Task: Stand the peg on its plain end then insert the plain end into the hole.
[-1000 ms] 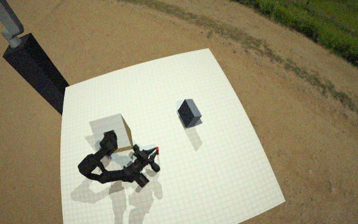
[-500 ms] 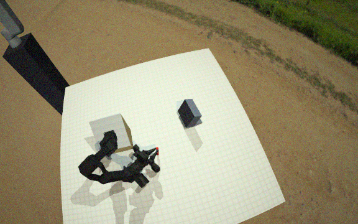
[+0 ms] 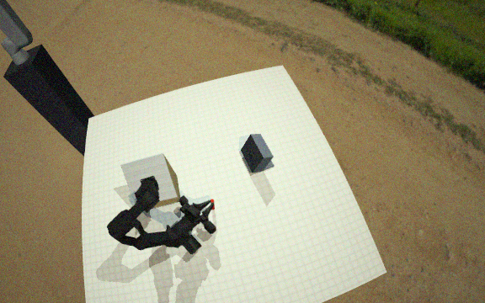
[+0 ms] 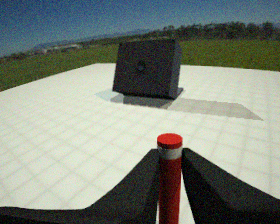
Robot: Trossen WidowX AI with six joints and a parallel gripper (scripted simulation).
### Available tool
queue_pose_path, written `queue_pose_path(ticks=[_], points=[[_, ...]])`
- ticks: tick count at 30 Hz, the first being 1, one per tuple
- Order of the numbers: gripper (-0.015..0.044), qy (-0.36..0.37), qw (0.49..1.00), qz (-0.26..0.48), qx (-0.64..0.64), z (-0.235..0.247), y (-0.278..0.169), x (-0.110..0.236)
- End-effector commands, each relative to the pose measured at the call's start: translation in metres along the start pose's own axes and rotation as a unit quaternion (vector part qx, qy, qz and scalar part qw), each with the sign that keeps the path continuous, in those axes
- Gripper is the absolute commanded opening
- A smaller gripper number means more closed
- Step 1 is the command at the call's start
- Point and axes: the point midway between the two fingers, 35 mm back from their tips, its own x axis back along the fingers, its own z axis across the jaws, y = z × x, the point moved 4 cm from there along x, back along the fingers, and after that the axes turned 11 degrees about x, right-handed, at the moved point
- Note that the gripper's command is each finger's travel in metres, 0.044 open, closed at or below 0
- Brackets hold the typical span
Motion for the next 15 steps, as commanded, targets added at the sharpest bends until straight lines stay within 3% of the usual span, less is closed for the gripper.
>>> queue_pose_path(ticks=[1, 15], points=[[0.0051, 0.000, 1.000, 0.000, 0.000, 0.0006, -0.0022, 0.0010], [0.0051, -0.004, 1.000, -0.011, 0.002, 0.0025, -0.0041, 0.0034]])
